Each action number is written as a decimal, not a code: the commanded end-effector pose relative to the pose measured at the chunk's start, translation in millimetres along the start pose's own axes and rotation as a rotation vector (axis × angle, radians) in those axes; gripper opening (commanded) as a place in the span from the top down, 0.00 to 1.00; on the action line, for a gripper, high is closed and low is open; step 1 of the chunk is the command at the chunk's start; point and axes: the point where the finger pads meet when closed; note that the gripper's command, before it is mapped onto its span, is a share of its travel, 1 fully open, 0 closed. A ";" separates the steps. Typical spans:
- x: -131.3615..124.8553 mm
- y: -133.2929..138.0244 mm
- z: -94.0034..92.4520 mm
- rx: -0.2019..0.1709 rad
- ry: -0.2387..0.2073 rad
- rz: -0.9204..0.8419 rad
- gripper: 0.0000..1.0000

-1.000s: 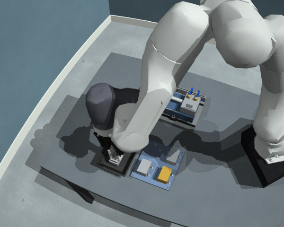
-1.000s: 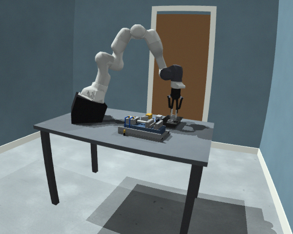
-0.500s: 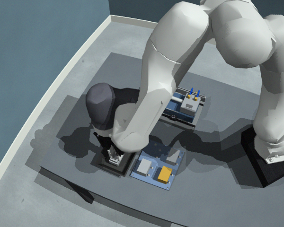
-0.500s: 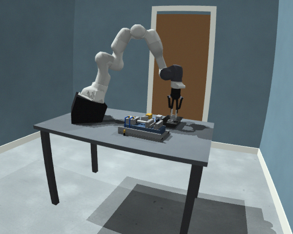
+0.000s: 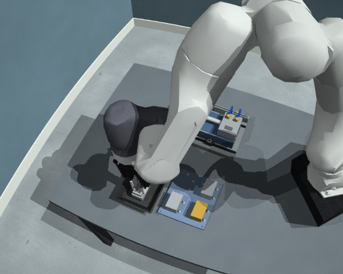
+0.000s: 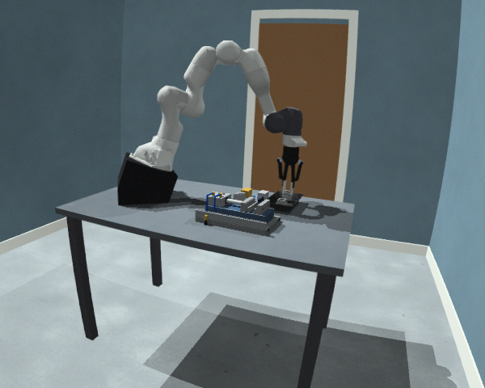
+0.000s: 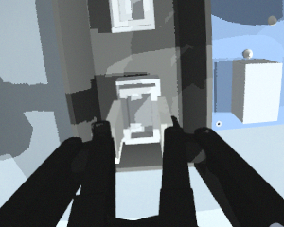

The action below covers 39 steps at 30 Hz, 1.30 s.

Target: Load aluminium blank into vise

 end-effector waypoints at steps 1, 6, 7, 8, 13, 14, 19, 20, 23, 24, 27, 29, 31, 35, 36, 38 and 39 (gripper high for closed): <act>-0.3 -1.2 0.5 0.004 -0.001 0.006 1.00; -0.3 -1.3 2.4 0.004 -0.001 0.006 1.00; -0.3 -1.3 2.9 0.004 -0.001 0.006 1.00; -0.3 -1.4 3.4 0.004 -0.001 0.006 1.00; -0.3 -1.5 6.0 0.004 -0.001 0.006 1.00; -0.3 -1.5 6.0 0.004 -0.001 0.006 1.00; -0.3 -1.5 8.0 0.004 -0.001 0.006 1.00; -0.3 -1.6 8.4 0.004 -0.001 0.006 1.00; -0.3 -1.6 9.6 0.004 -0.001 0.006 1.00; -0.3 -1.6 9.9 0.004 -0.001 0.006 1.00; -0.3 -1.7 10.8 0.004 -0.001 0.006 1.00; -0.3 -1.7 11.1 0.004 -0.001 0.006 1.00; -0.3 -1.7 11.2 0.004 -0.001 0.006 1.00; -0.3 -1.7 11.5 0.004 -0.001 0.006 1.00; -0.3 -1.7 11.5 0.004 -0.001 0.006 1.00; -0.3 -1.7 11.5 0.004 -0.001 0.006 1.00; -0.3 -1.7 11.5 0.004 -0.001 0.006 1.00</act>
Point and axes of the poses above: the point where the finger pads meet when closed, its own z axis out along the fingers, its own y axis across the jaws, x = y × z, and after that the axes turned 7 degrees about -z, right-handed
